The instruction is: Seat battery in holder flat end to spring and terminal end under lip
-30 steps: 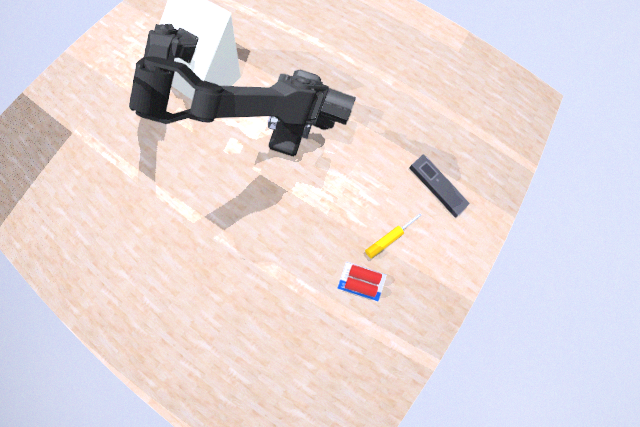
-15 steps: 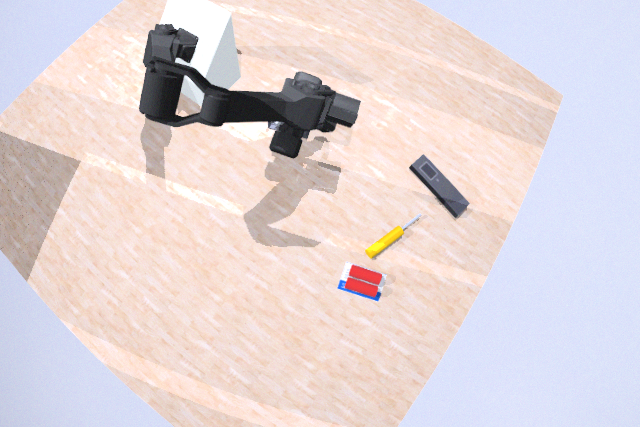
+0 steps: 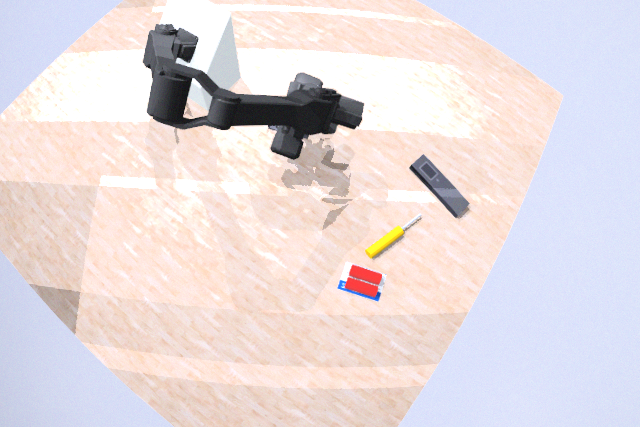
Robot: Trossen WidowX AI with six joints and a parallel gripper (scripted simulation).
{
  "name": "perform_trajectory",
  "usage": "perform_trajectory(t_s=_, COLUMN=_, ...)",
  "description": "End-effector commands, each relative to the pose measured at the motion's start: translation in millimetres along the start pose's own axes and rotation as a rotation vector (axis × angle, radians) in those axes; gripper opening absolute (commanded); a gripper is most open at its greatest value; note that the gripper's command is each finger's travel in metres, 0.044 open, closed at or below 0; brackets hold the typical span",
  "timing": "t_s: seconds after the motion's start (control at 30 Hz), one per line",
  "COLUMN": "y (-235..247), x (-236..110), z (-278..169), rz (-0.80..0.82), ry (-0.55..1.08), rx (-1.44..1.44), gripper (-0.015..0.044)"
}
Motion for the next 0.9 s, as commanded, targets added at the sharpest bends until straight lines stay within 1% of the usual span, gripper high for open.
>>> perform_trajectory(t_s=0.0, y=-1.9, x=3.3, z=-2.8, rz=-0.007, ry=0.022, rx=-0.003, gripper=0.0081)
perform_trajectory(t_s=0.87, y=0.9, x=-0.9, z=10.0, rz=-0.004, ry=0.019, rx=-0.003, gripper=0.0081)
Point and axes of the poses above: the point midway between the two fingers, 35 mm back from their tips, its own x axis out along the fingers, its own y axis across the jaws, z = x × y, the point moved 4 cm from there along -x, back along the fingers, and after that the axes turned 13 degrees about x, right-handed, at the moved point
